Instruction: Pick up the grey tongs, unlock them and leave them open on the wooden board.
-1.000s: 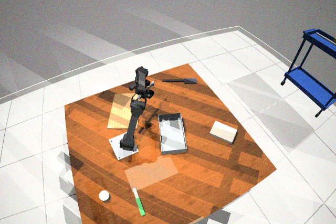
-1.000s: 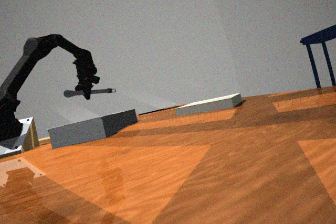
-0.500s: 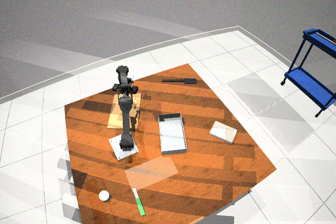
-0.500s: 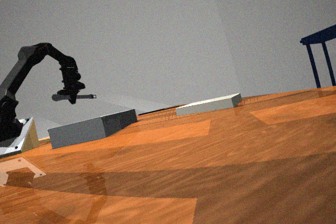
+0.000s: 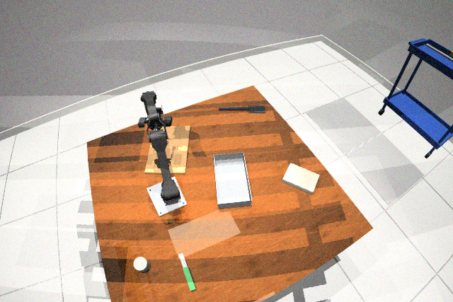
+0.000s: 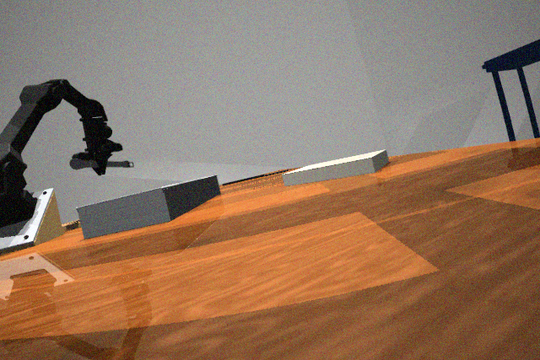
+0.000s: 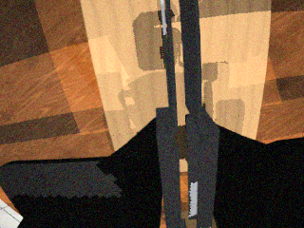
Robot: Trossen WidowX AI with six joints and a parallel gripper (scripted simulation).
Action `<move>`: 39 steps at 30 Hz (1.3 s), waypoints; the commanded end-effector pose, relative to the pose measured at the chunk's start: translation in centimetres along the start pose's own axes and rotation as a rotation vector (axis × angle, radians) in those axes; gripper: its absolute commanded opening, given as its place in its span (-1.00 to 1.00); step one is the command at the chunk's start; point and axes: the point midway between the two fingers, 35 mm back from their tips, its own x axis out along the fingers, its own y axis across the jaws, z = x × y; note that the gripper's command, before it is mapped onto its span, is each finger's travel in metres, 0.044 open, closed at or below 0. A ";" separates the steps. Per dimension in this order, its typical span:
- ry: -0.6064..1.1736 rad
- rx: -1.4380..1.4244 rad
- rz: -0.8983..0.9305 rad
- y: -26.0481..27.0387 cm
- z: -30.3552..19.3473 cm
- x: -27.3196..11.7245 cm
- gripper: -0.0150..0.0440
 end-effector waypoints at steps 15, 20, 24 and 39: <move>-0.190 -0.017 0.005 0.8 1.1 0.7 -1.00; -0.255 -0.021 0.003 1.0 1.3 1.0 -1.00; -0.306 -0.022 0.002 1.1 1.4 1.1 -1.00; -0.498 -0.027 -0.001 1.4 1.3 1.6 -1.00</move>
